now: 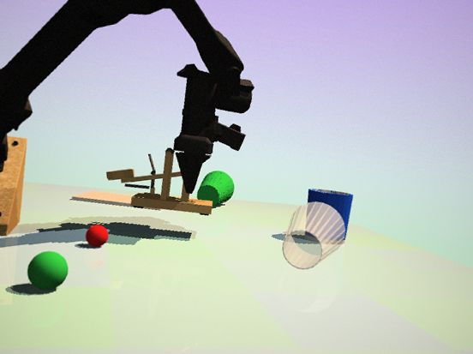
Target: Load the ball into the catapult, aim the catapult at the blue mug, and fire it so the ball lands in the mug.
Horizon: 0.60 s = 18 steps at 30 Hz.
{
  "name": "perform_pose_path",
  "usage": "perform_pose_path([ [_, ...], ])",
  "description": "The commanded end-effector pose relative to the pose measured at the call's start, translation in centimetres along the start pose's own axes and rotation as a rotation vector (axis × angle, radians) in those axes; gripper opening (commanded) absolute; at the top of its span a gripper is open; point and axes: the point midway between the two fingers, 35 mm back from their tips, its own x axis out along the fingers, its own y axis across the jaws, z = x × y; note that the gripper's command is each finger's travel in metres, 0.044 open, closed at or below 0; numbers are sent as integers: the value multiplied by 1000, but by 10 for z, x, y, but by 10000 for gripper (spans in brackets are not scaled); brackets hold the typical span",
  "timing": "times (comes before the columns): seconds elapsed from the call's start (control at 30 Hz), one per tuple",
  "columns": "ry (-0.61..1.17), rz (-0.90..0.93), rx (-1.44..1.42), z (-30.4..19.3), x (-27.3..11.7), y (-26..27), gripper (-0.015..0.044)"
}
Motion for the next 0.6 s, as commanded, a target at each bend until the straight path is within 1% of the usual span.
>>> perform_pose_path([
  [0.0,-2,7,-162,2,-2,6,0],
  [0.17,-2,7,-313,3,-2,16,0],
  [0.57,-2,7,-319,3,-1,19,0],
])
